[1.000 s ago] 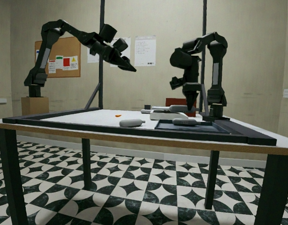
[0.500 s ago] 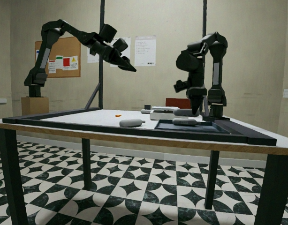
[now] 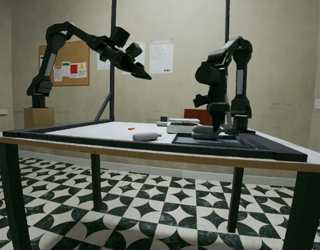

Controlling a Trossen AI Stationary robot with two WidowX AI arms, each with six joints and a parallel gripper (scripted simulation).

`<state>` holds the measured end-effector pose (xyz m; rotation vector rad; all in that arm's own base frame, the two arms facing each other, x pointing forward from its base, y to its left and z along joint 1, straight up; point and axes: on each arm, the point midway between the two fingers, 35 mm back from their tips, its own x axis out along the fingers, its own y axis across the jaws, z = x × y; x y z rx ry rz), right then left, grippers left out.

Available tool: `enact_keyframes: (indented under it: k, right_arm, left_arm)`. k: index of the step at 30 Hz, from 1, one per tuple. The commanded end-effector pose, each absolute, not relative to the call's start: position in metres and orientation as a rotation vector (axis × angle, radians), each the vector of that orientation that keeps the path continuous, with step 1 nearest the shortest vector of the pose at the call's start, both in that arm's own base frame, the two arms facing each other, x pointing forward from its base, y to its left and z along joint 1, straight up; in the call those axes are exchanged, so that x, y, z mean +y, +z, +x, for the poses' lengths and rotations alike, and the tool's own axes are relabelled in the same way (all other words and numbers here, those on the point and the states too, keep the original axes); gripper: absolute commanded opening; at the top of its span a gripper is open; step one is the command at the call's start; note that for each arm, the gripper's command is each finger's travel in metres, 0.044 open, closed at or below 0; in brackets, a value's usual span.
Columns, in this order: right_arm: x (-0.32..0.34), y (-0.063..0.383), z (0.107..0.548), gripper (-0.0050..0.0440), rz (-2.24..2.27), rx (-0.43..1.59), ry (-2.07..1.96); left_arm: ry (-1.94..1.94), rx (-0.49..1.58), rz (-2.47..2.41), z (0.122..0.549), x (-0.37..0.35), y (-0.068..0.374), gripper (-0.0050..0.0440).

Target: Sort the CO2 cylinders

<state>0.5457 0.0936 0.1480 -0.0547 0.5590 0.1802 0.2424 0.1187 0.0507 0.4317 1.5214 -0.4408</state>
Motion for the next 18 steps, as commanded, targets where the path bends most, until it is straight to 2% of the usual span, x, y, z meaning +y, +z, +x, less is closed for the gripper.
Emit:
enact_keyframes:
  k: [1,18]
  right_arm:
    - [0.095,0.166,0.547,0.044,-0.05,0.522,0.183]
    - [0.095,0.166,0.547,0.044,-0.05,0.522,0.183]
  left_arm:
    - [-0.428,1.497,0.449,0.25,0.123,0.058,-0.005]
    - [-0.439,1.512,0.438,0.24,0.118,0.028,-0.005]
